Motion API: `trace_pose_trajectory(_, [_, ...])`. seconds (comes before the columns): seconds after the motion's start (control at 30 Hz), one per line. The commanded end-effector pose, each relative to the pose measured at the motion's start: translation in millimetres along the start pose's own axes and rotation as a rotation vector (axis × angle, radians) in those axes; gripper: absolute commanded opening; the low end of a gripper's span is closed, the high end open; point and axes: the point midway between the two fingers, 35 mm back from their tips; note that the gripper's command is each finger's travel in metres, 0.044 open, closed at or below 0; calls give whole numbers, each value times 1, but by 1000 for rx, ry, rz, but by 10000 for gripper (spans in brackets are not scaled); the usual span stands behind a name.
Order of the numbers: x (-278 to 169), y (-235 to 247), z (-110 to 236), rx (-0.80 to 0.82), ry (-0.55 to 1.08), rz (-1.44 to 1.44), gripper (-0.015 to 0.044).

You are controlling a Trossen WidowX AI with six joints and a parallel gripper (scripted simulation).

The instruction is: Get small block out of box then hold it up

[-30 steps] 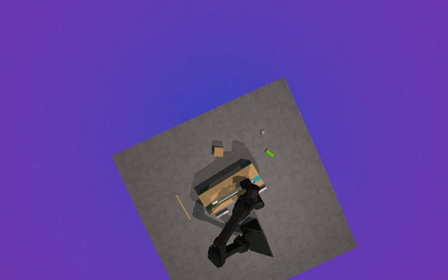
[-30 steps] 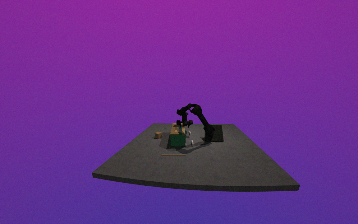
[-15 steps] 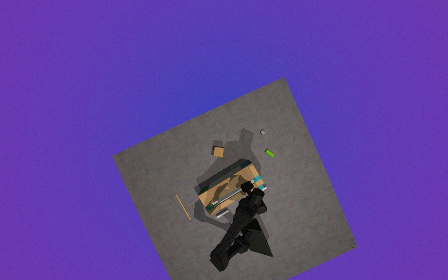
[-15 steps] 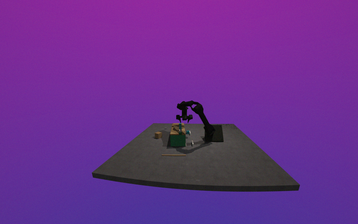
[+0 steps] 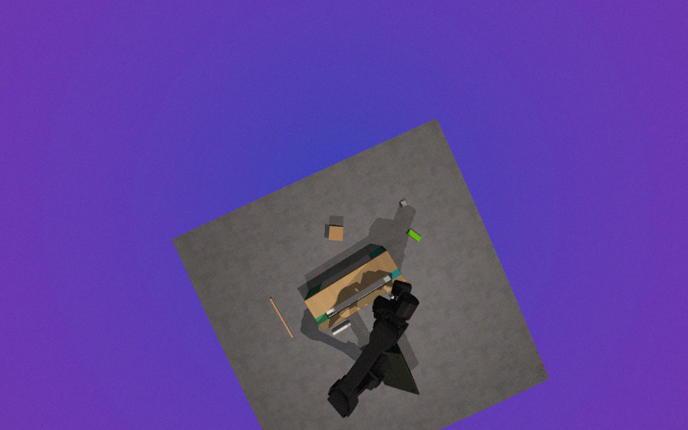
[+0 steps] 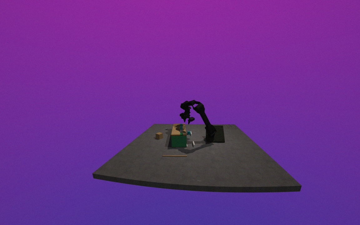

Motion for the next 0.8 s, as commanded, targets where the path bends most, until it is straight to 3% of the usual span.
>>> trace_pose_trajectory(0.0, [-13,0,1,32,-109,-911,285])
trace_pose_trajectory(0.77, [-30,0,1,260,-213,-2221,285])
Point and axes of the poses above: the point midway between the two fingers, 35 mm back from their tips, its own z axis back along the fingers, its own y axis across the jaws, x = y × z, and after that the axes turned 9 degrees about z, right-handed
